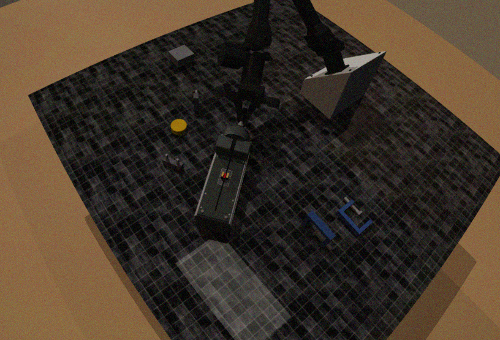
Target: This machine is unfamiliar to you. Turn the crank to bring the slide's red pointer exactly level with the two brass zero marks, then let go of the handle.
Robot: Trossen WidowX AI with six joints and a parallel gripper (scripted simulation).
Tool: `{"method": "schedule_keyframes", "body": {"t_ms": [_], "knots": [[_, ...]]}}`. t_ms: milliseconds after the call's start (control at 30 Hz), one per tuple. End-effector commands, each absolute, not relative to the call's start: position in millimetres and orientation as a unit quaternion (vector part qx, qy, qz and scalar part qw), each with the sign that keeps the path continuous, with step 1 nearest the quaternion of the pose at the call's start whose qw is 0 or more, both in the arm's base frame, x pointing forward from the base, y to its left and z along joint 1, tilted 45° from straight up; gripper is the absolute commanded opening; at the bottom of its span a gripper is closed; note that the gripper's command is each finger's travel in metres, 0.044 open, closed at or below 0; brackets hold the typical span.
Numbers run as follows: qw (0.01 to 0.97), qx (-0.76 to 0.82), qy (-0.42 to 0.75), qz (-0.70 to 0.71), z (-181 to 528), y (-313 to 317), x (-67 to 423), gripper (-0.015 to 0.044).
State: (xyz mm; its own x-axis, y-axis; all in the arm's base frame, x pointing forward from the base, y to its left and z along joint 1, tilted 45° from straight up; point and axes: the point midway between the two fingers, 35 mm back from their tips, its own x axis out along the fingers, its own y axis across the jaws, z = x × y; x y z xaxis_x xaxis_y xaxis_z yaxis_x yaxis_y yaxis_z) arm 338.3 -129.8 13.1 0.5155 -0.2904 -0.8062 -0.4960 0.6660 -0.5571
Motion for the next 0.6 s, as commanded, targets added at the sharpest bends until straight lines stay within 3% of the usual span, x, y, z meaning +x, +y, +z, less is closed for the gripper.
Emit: {"method": "schedule_keyframes", "body": {"t_ms": [0,567], "knots": [[0.773,-0.407,0.483,0.06,17.2,-133.2,341.3,0.0],[0.773,-0.407,0.483,0.06,17.1,-133.3,341.2,0.0]]}}
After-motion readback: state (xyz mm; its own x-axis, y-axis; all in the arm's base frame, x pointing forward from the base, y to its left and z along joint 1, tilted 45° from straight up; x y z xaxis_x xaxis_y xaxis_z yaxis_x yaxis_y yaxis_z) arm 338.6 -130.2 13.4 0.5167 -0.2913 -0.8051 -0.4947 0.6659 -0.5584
